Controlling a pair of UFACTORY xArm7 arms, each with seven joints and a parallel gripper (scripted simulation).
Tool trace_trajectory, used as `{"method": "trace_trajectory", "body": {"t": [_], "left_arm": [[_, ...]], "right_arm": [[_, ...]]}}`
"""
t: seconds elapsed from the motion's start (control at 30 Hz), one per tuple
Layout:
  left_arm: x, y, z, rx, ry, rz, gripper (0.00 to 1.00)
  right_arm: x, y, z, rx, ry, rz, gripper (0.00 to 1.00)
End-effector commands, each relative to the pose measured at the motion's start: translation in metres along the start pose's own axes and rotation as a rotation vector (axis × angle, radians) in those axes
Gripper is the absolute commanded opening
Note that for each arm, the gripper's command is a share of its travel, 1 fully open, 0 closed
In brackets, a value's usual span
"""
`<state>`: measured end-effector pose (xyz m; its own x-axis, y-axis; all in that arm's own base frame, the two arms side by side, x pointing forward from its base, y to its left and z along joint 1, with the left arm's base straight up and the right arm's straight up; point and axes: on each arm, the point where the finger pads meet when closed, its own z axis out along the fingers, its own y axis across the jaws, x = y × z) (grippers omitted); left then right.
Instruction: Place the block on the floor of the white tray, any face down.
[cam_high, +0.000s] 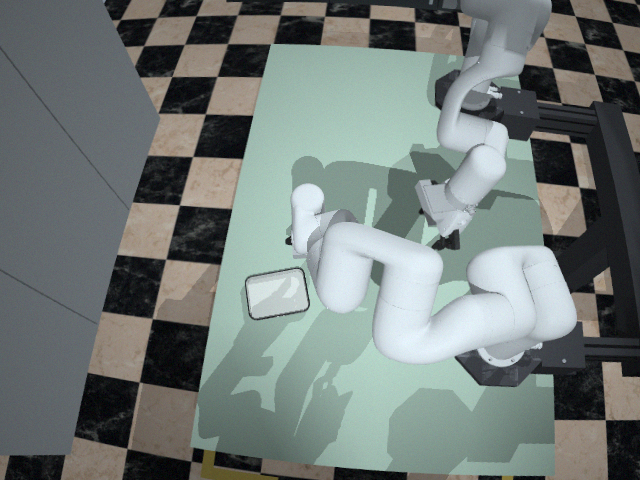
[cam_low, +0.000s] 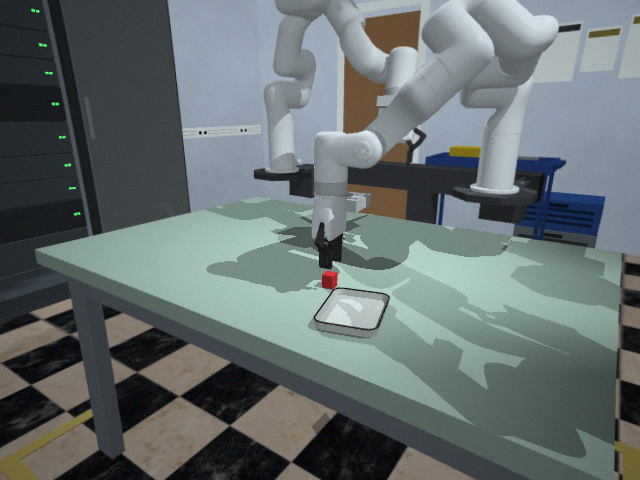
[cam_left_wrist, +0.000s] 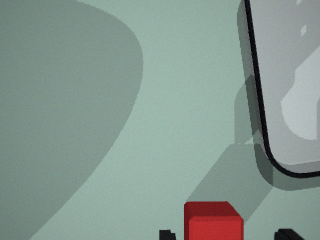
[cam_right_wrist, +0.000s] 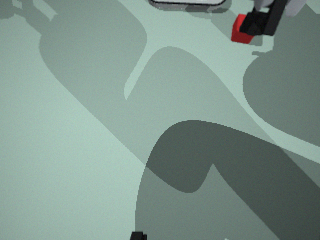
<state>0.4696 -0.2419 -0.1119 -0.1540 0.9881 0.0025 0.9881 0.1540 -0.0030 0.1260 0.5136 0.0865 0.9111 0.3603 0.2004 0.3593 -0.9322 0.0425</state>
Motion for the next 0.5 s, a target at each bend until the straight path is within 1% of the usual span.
{"method": "trace_trajectory", "body": {"t": [0.0, 0.27, 0.47], "left_arm": [[-0.001, 0.001, 0.004, -0.003, -0.003, 0.000, 0.52], [-0.002, 0.001, 0.014, -0.003, -0.003, 0.000, 0.52], [-0.002, 0.001, 0.017, -0.003, -0.003, 0.000, 0.52]], "right_arm": [[0.002, -0.002, -0.002, 0.005, 0.003, 0.001, 1.00], [0.002, -0.002, -0.002, 0.005, 0.003, 0.001, 1.00], [0.002, -0.002, -0.002, 0.005, 0.003, 0.001, 1.00]]}}
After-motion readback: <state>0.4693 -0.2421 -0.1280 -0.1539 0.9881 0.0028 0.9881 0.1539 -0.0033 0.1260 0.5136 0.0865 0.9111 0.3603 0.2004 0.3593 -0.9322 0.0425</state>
